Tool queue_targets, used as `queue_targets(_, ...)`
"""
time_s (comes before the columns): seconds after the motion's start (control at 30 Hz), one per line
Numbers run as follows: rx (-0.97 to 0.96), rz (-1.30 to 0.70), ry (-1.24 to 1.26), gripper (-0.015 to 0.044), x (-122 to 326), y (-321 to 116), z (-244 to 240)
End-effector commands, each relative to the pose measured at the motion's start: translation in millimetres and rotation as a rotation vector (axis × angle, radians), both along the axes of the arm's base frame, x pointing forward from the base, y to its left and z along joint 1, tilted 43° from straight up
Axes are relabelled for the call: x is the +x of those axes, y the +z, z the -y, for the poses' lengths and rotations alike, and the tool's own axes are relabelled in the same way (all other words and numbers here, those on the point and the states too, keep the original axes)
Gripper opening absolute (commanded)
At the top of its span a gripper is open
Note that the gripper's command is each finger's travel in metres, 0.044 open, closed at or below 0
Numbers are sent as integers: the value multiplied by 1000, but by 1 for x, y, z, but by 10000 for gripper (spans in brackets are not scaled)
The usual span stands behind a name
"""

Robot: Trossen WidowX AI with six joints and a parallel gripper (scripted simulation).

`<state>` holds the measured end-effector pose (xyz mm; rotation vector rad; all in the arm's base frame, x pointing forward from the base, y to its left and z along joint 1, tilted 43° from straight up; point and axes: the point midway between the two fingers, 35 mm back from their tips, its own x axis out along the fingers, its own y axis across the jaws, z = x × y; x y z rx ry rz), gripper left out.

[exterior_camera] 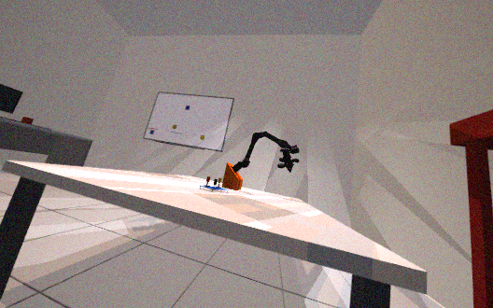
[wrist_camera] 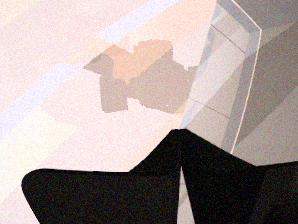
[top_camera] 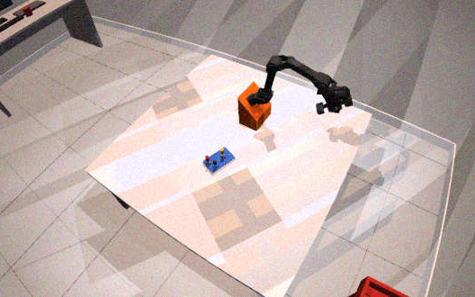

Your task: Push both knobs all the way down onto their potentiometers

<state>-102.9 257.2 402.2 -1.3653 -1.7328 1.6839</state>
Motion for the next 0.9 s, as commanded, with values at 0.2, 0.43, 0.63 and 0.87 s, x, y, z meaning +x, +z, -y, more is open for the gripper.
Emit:
queue_targets(0.2, -157, -94, -186, 0, 38, -31, -36)
queue_targets(0.43, -256, -171, -312, 0, 69, -53, -54)
queue_targets(0.63, -327, -249, -428, 0, 99, -70, -67)
queue_targets(0.87, -407, -369, -570, 0, 136, -91, -77)
